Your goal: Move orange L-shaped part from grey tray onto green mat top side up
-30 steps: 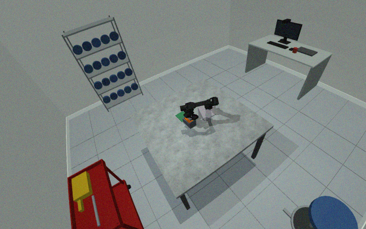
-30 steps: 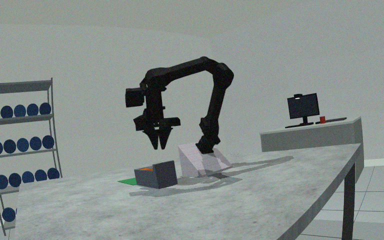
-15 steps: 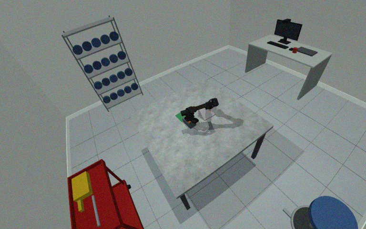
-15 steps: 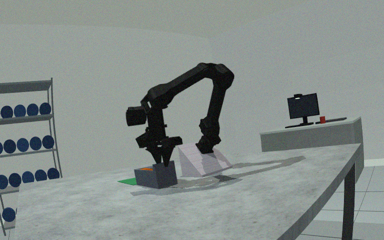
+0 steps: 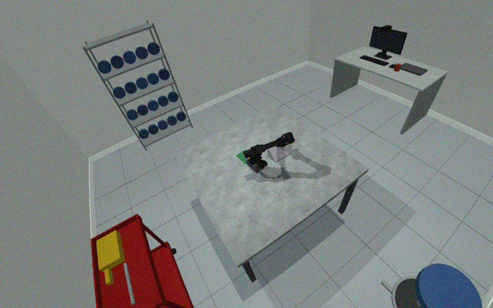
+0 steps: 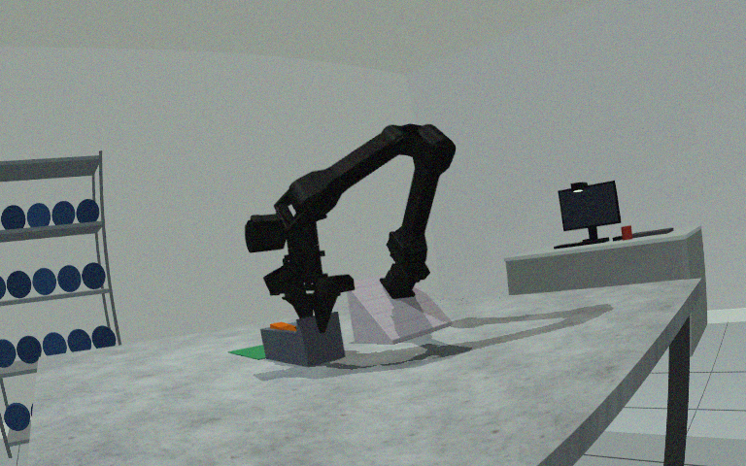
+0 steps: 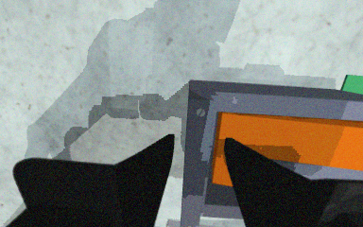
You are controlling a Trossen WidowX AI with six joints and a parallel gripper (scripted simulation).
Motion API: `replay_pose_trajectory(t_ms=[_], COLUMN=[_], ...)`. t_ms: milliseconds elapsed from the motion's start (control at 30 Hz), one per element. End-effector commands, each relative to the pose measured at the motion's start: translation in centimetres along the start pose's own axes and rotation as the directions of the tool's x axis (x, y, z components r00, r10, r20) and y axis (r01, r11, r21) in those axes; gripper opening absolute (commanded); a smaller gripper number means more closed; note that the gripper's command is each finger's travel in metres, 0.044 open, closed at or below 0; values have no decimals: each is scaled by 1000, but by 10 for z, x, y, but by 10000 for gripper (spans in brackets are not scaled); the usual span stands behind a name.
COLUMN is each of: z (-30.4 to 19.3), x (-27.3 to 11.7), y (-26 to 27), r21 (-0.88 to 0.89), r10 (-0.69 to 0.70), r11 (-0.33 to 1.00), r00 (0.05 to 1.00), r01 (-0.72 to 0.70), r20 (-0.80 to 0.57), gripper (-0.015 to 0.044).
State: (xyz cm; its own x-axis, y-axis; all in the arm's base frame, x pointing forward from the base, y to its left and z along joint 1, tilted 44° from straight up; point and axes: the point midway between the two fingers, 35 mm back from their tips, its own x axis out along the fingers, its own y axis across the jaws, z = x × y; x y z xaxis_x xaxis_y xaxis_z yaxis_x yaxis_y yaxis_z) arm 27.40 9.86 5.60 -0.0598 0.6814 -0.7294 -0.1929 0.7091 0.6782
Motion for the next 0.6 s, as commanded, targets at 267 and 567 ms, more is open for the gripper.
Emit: replay_pose_trajectory(t_ms=[267, 567], z=[-3, -3], x=[21, 24], y=[0, 0], r21=[11, 11], r10=[6, 7], r11=[1000, 1000], r00=[1000, 1000], r01=[-6, -7], r20=[-8, -8], gripper=[180, 180])
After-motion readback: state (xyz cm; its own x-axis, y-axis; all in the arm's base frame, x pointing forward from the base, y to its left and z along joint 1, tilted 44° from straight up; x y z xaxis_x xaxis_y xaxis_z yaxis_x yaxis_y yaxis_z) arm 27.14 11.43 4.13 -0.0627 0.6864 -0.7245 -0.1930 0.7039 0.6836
